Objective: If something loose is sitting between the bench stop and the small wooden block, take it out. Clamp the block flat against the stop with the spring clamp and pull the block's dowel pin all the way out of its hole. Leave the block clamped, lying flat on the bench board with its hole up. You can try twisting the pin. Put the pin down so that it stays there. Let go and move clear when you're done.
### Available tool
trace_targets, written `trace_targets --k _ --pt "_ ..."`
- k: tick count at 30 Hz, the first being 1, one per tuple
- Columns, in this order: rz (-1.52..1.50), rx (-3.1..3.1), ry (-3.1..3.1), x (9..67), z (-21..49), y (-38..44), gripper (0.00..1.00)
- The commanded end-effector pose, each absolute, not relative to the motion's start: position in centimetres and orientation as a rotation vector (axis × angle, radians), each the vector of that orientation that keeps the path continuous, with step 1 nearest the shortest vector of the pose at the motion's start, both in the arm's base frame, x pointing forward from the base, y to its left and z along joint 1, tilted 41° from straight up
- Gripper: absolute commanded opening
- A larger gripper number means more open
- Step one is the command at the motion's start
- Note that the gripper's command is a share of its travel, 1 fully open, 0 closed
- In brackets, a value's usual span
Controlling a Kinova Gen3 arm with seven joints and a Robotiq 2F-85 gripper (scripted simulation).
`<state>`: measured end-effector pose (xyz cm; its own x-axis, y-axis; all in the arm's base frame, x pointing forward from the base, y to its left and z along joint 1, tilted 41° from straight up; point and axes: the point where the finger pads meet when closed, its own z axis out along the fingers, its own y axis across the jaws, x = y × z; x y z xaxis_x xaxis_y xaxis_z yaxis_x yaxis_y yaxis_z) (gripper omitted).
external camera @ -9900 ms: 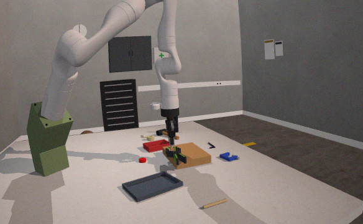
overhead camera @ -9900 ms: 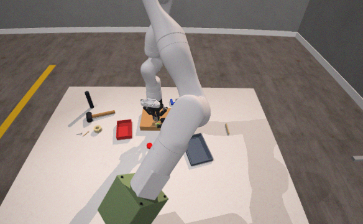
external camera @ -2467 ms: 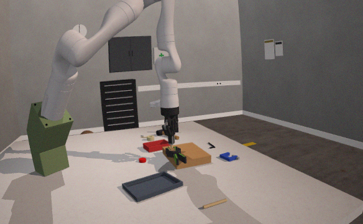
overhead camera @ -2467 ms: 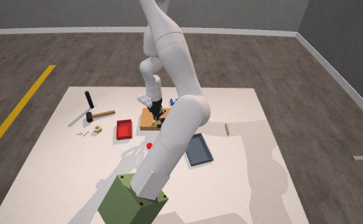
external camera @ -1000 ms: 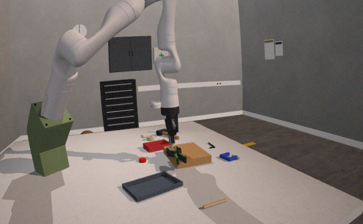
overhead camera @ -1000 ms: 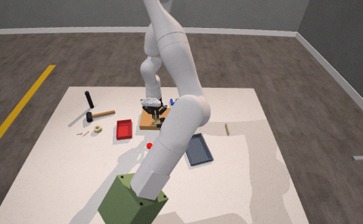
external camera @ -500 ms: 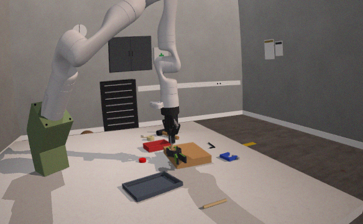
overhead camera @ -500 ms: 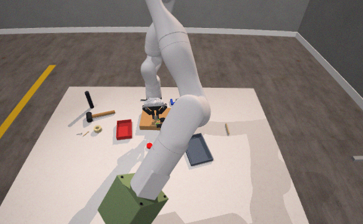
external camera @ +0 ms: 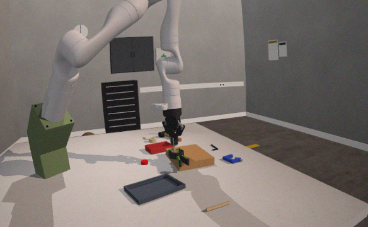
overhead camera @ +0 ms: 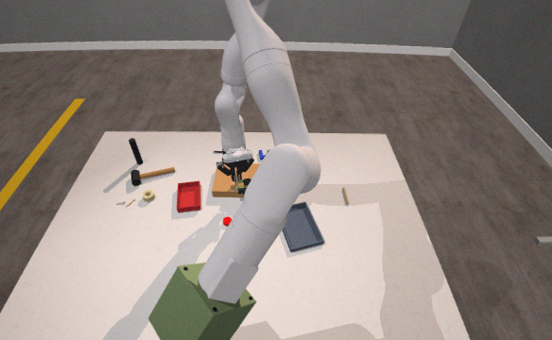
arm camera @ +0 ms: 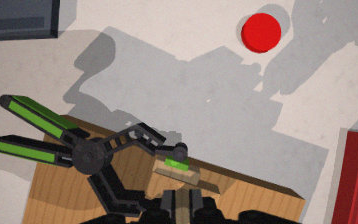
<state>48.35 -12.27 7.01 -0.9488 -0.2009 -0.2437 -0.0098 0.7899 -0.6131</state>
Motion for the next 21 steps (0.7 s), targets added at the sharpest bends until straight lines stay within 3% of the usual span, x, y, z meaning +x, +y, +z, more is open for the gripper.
trace_targets --k 1,21 --pt "-0.93 -0.234 2.696 48.33 7.07 -12.19 0.1" --pt "-0.998 -0.594 2.709 48.33 7.09 -12.15 0.1"
